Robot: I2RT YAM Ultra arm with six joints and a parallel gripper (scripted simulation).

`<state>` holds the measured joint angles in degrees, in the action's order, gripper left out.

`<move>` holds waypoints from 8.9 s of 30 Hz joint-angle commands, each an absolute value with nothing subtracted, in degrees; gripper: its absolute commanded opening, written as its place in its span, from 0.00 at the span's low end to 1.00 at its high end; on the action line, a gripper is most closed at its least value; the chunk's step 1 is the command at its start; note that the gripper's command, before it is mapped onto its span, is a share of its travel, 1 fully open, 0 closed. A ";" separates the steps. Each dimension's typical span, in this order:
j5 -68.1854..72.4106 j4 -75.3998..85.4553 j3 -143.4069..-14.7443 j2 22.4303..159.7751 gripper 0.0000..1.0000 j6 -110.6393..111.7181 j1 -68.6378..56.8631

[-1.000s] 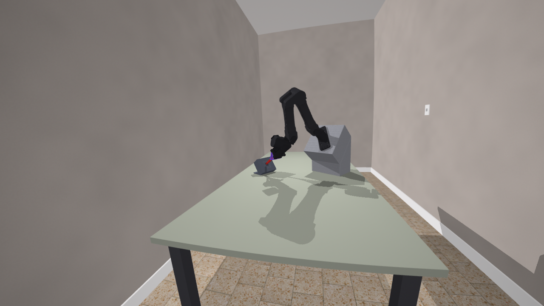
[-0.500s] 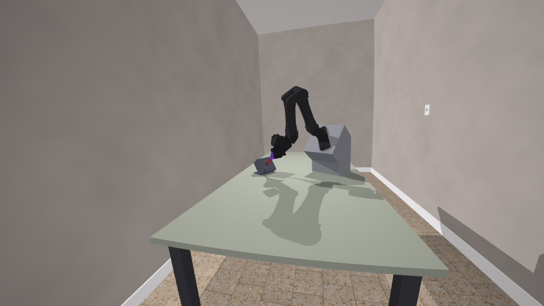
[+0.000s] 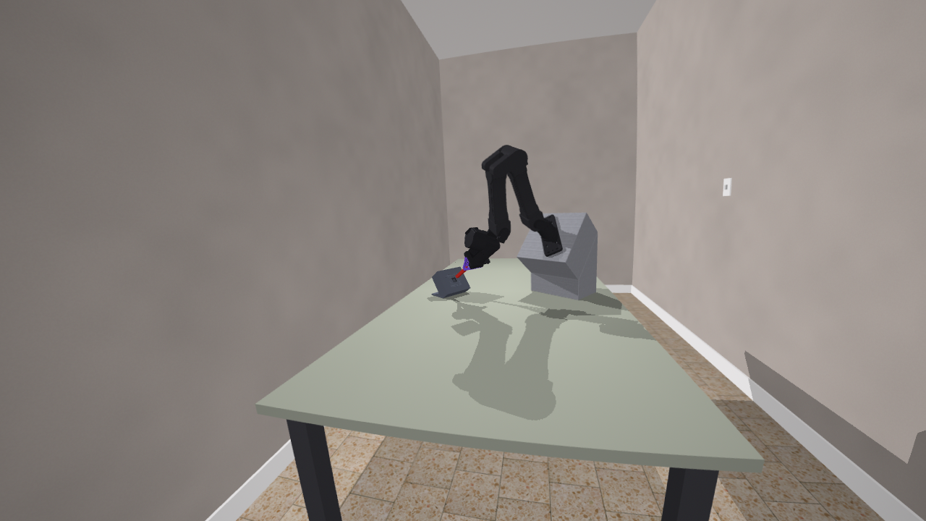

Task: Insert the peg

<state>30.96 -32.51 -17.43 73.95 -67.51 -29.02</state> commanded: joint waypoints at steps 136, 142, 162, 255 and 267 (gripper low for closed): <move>32.01 -31.77 -17.94 74.80 0.00 -67.58 -28.70; 32.26 -31.95 -16.92 74.03 0.00 -67.74 -28.98; 31.51 -33.90 -16.62 75.54 0.00 -67.39 -28.15; 31.35 -31.69 -19.14 75.66 0.00 -67.20 -27.96; 30.90 -33.25 -18.70 76.76 0.00 -67.04 -27.47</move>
<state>30.09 -32.58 -19.40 75.88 -67.02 -28.14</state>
